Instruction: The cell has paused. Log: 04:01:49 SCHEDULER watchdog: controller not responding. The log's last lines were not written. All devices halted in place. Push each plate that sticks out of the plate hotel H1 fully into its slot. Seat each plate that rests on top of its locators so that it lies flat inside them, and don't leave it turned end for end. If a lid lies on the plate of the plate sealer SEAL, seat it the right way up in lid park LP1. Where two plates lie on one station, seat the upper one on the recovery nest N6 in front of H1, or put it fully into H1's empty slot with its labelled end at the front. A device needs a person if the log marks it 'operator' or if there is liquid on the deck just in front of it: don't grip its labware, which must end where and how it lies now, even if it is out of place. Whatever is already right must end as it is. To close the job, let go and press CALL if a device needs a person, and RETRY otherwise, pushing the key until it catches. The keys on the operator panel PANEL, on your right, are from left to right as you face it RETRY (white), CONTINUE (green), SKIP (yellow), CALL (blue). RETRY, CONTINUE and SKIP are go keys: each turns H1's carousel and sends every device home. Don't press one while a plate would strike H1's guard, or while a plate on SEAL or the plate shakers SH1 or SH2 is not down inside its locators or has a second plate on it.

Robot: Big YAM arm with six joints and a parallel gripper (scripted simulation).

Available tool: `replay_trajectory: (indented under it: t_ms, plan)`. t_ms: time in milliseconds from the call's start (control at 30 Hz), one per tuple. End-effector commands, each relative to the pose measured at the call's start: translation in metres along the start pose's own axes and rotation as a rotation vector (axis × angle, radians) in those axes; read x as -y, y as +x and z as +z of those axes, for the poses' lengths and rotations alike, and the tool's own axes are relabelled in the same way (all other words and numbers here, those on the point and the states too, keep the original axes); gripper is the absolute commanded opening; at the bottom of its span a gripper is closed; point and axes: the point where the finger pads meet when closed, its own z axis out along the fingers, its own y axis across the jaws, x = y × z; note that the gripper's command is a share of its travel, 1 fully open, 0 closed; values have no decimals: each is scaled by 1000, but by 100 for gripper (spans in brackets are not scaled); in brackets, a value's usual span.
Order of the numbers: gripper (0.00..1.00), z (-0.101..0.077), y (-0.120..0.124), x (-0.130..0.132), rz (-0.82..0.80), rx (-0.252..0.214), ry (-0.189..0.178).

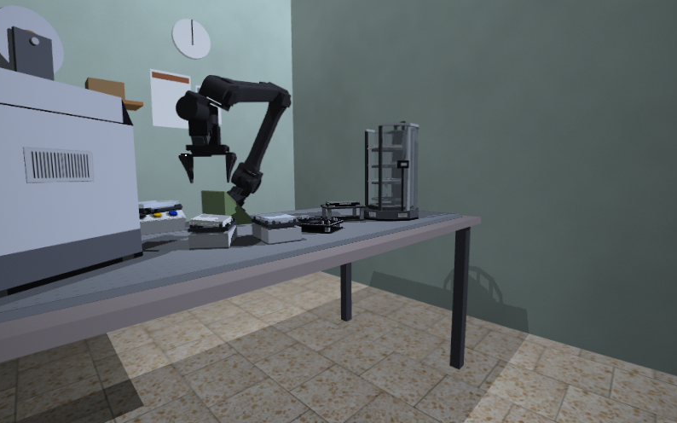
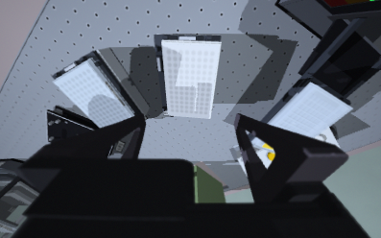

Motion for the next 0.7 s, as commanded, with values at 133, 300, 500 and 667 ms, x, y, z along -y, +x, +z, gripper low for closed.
replay_trajectory:
  t_ms: [133,300,500,667]
  plan:
    - [100,44,-2,-4,13,-28,7]
    - [100,68,0,-3,13,-29,7]
    - [100,67,1,-4,17,-34,7]
    - [100,65,1,-5,15,-31,8]
